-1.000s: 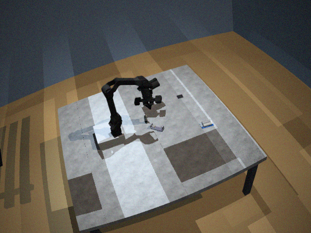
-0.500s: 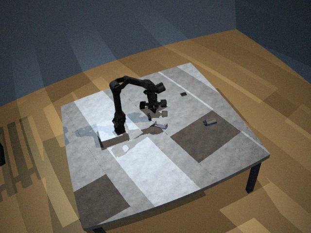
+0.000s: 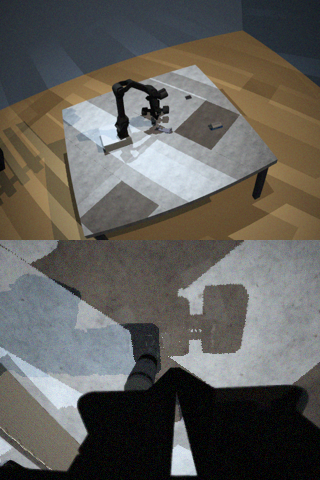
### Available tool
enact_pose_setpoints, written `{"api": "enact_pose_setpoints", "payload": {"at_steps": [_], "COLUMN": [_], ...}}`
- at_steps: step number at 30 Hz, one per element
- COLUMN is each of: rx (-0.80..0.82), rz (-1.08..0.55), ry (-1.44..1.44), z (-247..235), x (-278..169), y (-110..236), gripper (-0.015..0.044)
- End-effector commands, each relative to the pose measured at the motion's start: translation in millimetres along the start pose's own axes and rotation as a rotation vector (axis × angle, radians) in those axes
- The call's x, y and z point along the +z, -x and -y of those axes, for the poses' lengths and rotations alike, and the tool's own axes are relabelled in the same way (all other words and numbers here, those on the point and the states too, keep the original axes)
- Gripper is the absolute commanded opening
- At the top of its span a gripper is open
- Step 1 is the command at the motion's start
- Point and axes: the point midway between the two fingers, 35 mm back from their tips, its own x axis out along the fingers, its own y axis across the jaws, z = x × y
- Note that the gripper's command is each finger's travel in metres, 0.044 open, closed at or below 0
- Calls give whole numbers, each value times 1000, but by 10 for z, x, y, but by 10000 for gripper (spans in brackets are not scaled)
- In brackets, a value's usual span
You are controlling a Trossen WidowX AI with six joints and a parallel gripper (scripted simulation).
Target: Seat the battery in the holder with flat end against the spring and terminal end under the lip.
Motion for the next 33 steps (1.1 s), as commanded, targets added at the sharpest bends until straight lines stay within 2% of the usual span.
{"api": "enact_pose_setpoints", "payload": {"at_steps": [1, 33], "rx": [-5, -1], "rz": [-2, -2], "ry": [-1, -1], "z": [-71, -548], "x": [-3, -18], "y": [6, -10], "gripper": [0, 0]}}
